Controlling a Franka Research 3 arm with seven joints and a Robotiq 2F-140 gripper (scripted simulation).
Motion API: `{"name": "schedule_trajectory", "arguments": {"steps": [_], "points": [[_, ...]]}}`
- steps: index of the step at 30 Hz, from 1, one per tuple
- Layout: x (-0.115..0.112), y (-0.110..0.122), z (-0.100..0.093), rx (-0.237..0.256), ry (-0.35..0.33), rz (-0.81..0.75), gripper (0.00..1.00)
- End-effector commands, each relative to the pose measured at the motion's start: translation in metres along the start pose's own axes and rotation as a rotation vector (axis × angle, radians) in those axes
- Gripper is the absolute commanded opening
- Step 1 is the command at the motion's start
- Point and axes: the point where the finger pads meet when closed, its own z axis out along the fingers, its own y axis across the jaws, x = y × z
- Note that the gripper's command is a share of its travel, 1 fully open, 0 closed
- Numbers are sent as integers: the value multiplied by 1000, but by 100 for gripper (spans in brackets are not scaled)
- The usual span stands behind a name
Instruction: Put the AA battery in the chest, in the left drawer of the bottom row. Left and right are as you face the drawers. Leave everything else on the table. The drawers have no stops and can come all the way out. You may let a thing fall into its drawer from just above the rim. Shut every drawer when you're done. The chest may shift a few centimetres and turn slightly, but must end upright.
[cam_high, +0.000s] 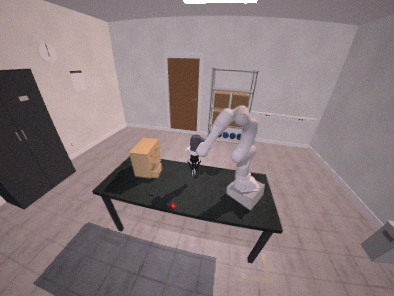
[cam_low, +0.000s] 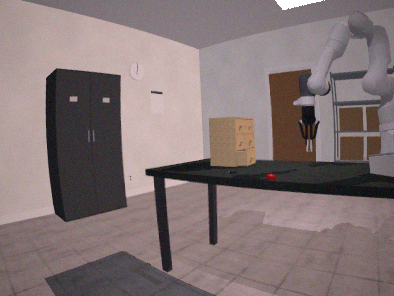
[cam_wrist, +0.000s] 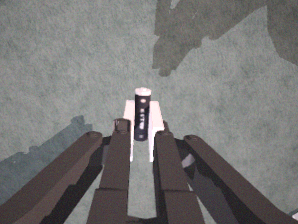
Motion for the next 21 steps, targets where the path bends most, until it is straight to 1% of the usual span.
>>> {"name": "schedule_trajectory", "arguments": {"steps": [1,15,18,21], "points": [[-3,6,-6,-9,-27,-70,15],[-4,5,-9,-9,-28,-65,15],[-5,-3,-10,-8,-36,-32,15],[-8,-19,-14,-6,-51,42,15]]}}
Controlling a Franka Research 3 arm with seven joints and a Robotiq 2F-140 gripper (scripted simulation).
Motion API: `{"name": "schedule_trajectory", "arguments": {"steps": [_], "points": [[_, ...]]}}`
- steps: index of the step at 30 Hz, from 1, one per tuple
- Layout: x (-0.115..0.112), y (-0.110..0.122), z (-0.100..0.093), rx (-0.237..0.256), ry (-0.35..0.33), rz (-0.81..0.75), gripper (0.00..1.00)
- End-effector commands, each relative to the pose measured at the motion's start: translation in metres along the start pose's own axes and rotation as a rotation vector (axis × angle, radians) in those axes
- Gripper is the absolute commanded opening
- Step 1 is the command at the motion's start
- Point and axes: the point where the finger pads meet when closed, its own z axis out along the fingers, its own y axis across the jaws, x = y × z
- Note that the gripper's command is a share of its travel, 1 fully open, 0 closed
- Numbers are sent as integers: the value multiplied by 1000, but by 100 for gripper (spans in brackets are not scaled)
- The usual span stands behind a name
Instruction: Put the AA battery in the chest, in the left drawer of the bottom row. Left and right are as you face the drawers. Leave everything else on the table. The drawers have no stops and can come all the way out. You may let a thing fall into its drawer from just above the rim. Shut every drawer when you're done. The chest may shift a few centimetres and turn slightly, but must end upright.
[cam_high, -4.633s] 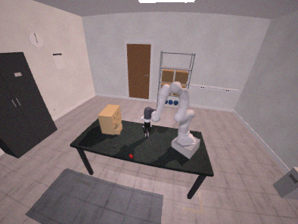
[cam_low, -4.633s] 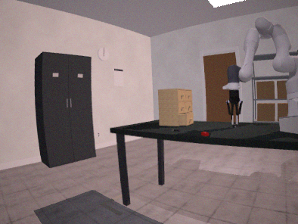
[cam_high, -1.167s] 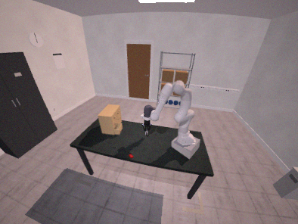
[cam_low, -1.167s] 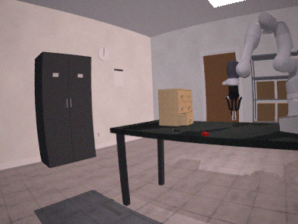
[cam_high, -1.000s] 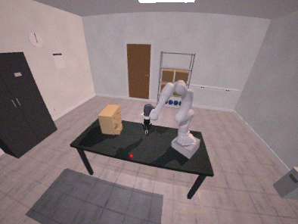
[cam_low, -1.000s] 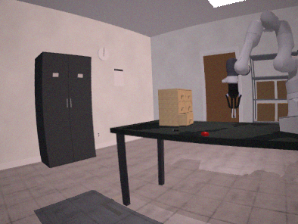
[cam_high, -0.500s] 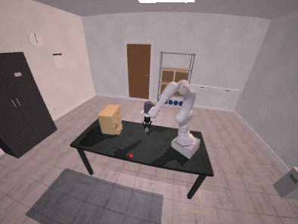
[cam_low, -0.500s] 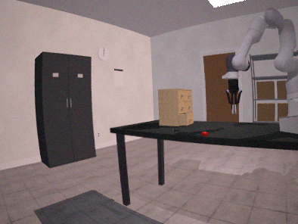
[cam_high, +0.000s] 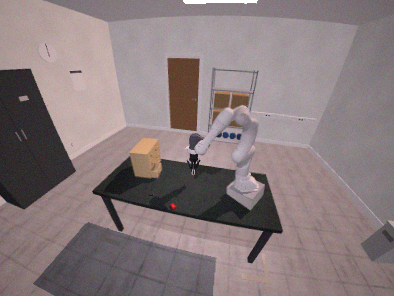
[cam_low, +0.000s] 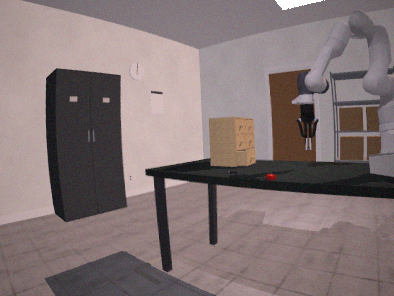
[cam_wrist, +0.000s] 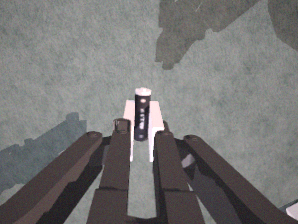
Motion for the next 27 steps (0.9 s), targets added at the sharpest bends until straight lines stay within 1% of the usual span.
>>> {"name": "schedule_trajectory", "arguments": {"steps": [1,3,6,10,21,27], "points": [[-4,-20,-5,1,-19,108,15],[-5,-36,-9,2,-32,186,15],[-5,-36,-9,2,-32,186,15],[-4,-52,-13,3,-44,272,15],[-2,-70,-17,1,-56,374,15],[-1,-76,-18,1,-59,411,15]]}}
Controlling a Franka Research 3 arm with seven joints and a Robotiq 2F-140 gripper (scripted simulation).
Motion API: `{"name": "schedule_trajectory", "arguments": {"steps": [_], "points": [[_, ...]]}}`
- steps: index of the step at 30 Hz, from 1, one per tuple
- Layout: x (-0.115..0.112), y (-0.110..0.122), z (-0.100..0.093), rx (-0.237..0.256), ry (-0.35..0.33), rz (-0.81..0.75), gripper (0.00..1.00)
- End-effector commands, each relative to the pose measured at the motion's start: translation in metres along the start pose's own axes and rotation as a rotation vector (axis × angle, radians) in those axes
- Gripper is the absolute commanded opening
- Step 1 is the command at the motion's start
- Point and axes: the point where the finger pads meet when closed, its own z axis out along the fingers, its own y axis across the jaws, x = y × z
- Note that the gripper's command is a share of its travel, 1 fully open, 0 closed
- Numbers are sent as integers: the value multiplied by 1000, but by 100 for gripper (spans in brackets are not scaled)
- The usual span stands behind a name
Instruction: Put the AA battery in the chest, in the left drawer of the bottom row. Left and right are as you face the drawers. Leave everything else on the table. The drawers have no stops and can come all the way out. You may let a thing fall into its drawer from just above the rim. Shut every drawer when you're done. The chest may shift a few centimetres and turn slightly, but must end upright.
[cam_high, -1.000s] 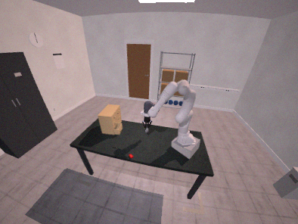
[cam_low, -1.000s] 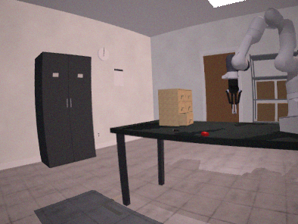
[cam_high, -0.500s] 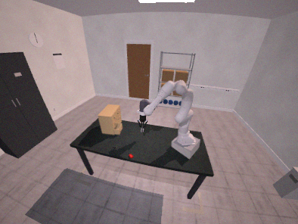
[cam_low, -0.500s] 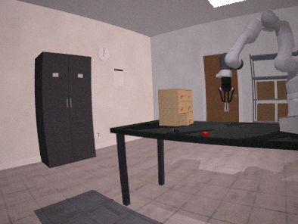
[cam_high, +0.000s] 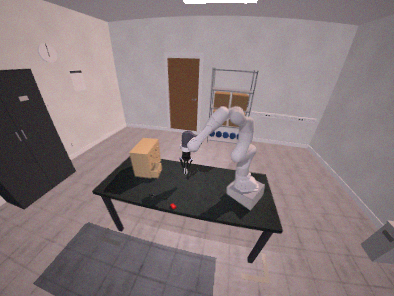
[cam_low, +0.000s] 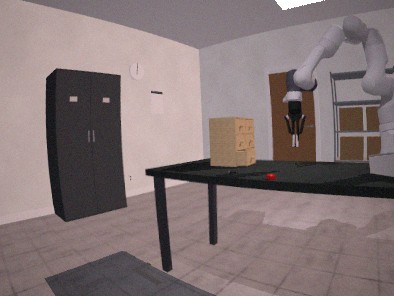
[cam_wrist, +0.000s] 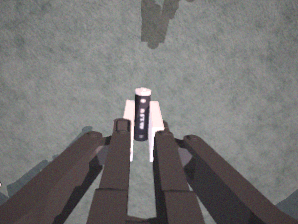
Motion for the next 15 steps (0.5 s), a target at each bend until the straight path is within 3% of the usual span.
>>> {"name": "schedule_trajectory", "arguments": {"steps": [1,15], "points": [[0,-3,-1,-18,12,114,15],[-1,-20,-4,-17,5,220,15]]}}
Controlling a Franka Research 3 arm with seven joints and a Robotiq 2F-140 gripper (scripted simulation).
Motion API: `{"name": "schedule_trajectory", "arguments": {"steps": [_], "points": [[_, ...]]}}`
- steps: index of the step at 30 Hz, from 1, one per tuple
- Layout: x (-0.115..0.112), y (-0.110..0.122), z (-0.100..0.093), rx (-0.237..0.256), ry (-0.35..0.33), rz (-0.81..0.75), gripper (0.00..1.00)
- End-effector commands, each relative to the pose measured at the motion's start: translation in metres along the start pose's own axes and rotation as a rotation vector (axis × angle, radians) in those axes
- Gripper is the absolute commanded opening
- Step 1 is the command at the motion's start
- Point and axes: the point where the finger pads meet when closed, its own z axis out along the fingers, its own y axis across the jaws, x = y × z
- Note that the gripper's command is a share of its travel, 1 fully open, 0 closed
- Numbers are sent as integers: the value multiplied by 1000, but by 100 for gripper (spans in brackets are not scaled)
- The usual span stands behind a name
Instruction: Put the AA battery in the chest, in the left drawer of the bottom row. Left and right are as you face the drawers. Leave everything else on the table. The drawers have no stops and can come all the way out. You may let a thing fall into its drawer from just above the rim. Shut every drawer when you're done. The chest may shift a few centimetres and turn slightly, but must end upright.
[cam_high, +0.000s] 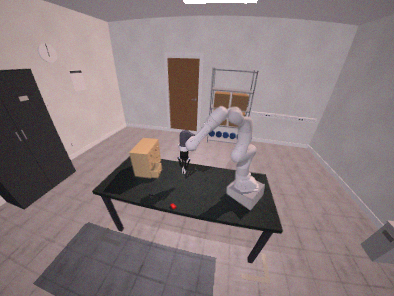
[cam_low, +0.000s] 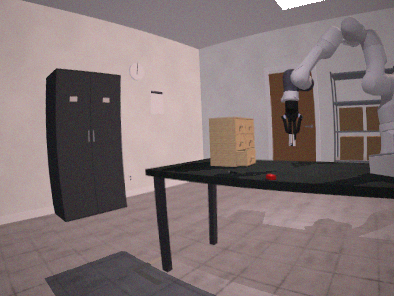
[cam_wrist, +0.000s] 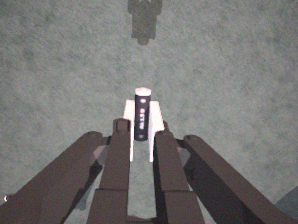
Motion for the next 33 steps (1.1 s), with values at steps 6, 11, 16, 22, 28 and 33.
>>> {"name": "schedule_trajectory", "arguments": {"steps": [6,11,16,22,28,33], "points": [[-1,-13,-2,-11,9,167,15],[0,-28,-5,-11,6,269,15],[0,-32,-5,-10,6,295,15],[2,-43,-6,-9,6,375,15],[4,-54,-7,-8,7,455,15],[6,-59,-7,-7,8,495,15]]}}
